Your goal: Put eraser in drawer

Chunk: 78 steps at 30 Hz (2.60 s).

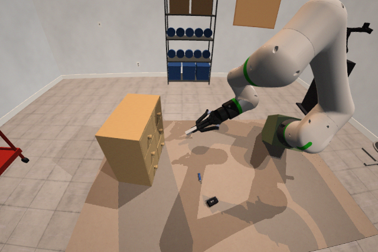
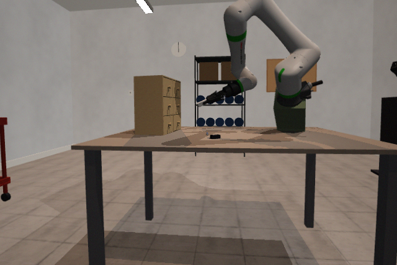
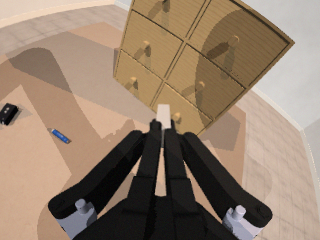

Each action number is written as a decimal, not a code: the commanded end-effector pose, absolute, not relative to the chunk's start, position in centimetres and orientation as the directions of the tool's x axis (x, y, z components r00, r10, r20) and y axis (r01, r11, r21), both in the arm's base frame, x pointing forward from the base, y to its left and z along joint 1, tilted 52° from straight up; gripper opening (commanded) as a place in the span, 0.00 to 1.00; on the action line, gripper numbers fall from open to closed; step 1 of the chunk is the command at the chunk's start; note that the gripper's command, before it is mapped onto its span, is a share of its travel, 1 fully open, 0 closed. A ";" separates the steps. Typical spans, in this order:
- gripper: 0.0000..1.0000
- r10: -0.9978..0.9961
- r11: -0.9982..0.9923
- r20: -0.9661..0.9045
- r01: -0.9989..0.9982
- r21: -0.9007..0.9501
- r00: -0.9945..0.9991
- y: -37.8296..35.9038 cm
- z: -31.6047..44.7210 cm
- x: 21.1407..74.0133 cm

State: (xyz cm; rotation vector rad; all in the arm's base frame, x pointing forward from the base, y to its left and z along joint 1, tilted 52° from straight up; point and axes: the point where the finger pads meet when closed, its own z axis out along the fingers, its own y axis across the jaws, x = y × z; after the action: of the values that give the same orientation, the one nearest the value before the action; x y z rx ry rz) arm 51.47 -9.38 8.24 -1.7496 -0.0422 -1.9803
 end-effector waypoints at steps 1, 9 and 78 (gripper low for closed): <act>0.00 -0.264 -0.881 0.960 0.427 -0.202 -0.091 -9.6 8.4 51.1; 0.00 -0.095 -0.855 0.978 0.519 0.014 -0.183 -9.9 8.7 50.1; 0.00 0.356 0.438 0.010 0.176 0.881 -0.935 -12.9 11.2 42.7</act>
State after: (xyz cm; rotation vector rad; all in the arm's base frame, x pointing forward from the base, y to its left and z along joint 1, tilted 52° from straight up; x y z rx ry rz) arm 42.91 -12.82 11.09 -0.5808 -2.7488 -1.7278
